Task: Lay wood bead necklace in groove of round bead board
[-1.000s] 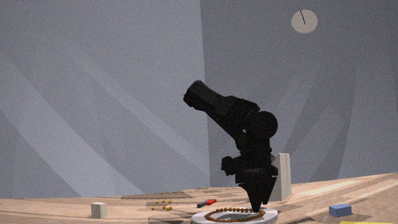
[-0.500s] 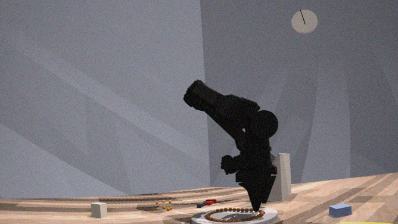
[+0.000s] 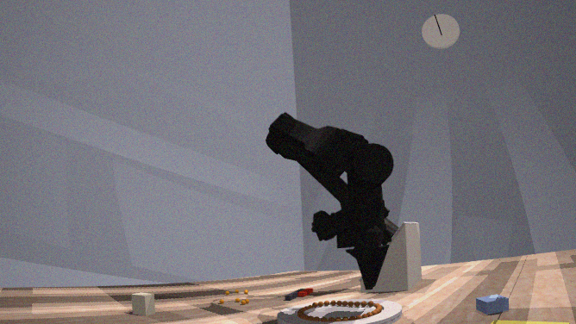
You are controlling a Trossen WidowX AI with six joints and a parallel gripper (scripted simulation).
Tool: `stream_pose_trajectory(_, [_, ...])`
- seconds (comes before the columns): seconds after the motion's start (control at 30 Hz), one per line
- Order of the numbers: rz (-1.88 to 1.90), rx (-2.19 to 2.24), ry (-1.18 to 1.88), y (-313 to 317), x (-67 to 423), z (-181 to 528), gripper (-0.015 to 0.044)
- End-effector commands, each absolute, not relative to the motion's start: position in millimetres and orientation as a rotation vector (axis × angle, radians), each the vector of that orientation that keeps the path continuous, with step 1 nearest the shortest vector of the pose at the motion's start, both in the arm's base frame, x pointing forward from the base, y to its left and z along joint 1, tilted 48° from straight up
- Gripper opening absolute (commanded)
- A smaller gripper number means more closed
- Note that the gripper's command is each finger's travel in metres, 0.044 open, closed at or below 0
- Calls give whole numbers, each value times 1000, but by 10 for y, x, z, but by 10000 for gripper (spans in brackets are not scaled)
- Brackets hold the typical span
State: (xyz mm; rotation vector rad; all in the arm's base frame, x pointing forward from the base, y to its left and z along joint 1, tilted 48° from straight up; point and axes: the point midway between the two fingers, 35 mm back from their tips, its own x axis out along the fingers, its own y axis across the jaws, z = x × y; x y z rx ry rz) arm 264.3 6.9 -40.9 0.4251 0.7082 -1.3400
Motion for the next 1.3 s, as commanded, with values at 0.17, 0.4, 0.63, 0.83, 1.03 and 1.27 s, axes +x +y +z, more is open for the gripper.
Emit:
stream_pose_trajectory(0.17, [-1339, 422, 708, 20, 2644, -458, 120])
stream_pose_trajectory(0.4, [-1341, 418, 710, -67, 2644, -531, 120])
stream_pose_trajectory(0.63, [-1344, 413, 711, -155, 2639, -601, 120])
stream_pose_trajectory(0.83, [-1345, 412, 711, -173, 2638, -615, 120])
stream_pose_trajectory(1.03, [-1343, 423, 708, -155, 2658, -603, 41])
stream_pose_trajectory(1.27, [-1343, 423, 708, -155, 2658, -603, 0])
